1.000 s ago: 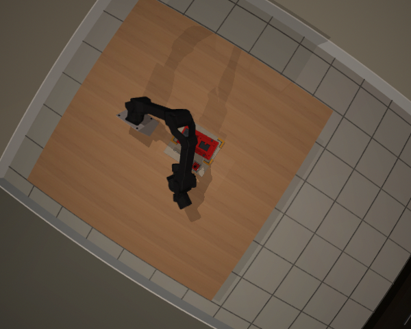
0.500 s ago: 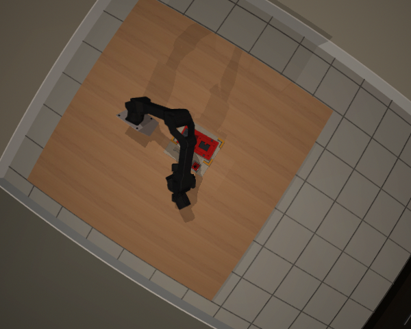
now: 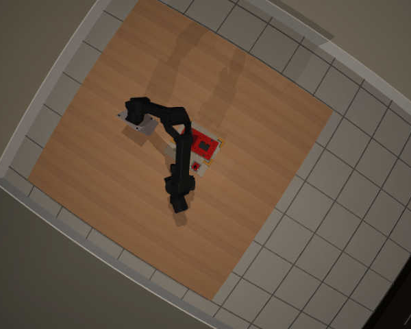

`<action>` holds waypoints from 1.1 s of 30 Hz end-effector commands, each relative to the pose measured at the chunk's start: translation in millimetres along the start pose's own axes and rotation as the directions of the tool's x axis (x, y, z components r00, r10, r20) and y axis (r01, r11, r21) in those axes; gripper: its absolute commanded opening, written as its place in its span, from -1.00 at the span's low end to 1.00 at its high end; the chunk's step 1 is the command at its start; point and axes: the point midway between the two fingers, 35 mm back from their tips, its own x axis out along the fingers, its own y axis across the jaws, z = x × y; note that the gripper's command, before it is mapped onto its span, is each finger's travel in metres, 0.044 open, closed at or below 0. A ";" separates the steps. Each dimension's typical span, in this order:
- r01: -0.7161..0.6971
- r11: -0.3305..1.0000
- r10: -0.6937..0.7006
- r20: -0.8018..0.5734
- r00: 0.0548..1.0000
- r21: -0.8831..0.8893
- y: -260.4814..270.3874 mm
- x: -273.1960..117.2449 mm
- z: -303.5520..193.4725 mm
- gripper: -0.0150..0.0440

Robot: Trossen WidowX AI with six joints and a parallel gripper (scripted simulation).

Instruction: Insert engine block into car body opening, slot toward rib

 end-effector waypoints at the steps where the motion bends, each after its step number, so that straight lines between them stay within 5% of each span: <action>1: 0.016 1.000 -0.016 0.002 1.000 -0.019 -3.2 -18.0 3.3 -0.49; 20: 0.003 0.999 -0.003 0.001 1.000 -0.043 2.0 -77.9 1.9 -0.49; 33: 0.012 1.000 -0.011 -0.005 1.000 0.014 15.9 -73.1 20.6 -0.49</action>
